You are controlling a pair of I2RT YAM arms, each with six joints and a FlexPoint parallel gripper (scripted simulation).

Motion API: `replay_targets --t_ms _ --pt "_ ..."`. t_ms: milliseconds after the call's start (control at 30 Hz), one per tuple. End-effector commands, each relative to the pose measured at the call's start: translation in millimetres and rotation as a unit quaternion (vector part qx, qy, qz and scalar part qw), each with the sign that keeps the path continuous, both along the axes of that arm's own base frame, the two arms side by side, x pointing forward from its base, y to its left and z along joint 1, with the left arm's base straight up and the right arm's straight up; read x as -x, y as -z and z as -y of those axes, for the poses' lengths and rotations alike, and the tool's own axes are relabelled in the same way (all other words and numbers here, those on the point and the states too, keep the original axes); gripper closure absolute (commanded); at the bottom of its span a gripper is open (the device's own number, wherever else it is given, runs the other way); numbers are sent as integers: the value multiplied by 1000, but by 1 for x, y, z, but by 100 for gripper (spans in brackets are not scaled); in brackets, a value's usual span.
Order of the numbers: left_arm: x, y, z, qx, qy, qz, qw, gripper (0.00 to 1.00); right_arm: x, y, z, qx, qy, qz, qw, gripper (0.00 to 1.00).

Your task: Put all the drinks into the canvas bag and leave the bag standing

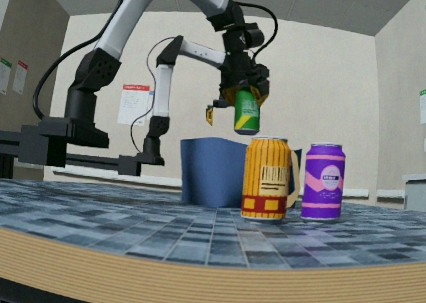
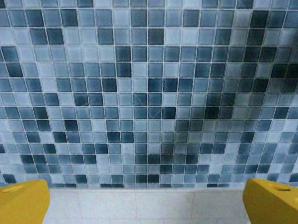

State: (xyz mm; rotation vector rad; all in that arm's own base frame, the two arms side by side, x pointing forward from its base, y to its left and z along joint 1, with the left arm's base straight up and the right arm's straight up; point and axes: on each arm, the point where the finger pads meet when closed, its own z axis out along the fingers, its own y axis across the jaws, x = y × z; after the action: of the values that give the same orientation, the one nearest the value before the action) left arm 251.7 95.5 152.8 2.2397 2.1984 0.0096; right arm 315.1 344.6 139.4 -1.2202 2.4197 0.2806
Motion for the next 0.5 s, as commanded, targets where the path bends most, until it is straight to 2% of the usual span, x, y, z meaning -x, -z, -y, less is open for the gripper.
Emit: replay_targets --t_ms 0,67,467 --pt "-5 -12 0 -6 -3 28 1000 0 -13 -40 -15 -47 1 41 998 33" --pt "-5 -12 0 -6 -3 28 1000 0 -14 -51 -12 -55 2 49 997 33" --pt "-5 -13 0 -6 -3 29 1000 0 -10 -50 -12 -57 -4 50 997 33"
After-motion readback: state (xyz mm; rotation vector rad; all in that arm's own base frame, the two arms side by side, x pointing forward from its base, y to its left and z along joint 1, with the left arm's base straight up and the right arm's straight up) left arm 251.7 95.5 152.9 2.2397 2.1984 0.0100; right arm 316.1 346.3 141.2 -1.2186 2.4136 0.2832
